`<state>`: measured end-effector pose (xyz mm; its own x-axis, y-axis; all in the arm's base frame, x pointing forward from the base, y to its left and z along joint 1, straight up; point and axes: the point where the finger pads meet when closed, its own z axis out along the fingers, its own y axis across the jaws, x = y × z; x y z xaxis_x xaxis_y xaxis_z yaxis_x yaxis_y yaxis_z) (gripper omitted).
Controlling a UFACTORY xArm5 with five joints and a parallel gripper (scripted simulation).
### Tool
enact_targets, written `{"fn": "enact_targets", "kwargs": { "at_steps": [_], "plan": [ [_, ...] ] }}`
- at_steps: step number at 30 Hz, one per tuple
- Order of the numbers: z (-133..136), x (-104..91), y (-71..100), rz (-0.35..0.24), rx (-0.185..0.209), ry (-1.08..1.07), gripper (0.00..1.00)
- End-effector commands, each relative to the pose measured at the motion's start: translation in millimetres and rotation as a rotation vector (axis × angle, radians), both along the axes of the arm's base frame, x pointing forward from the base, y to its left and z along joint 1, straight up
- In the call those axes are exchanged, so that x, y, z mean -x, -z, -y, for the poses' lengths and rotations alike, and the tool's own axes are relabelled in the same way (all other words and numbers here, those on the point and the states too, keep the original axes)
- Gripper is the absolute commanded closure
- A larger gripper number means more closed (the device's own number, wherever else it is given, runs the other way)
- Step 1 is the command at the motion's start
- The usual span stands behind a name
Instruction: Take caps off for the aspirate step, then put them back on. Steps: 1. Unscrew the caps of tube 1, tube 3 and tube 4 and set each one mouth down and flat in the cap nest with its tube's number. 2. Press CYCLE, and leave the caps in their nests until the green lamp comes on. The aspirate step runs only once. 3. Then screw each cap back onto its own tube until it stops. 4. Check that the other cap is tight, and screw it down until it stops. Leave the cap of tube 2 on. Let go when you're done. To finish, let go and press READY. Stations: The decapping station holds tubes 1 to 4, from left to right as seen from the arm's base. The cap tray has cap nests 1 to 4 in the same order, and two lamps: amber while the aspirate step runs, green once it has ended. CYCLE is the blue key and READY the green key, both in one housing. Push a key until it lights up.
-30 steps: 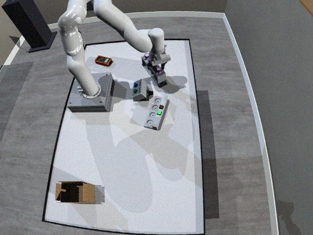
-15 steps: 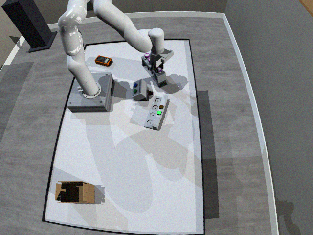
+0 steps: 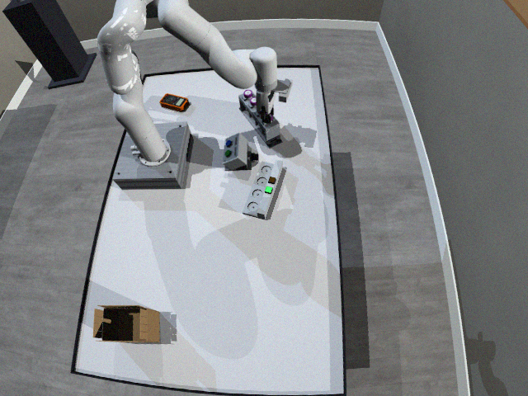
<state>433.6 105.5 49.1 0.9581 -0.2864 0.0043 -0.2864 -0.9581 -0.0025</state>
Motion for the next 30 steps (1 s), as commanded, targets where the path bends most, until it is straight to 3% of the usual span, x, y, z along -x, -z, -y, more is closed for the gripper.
{"fn": "enact_targets", "kwargs": {
  "at_steps": [1, 13, 30],
  "plan": [
    [-0.3, -1.2, -1.2, 0.002, -0.005, -0.015, 1.00],
    [-0.3, -1.2, -1.2, 0.002, -0.005, -0.015, 1.00],
    [-0.3, -1.2, -0.5, -0.001, -0.009, 0.701, 1.00]
  ]
}}
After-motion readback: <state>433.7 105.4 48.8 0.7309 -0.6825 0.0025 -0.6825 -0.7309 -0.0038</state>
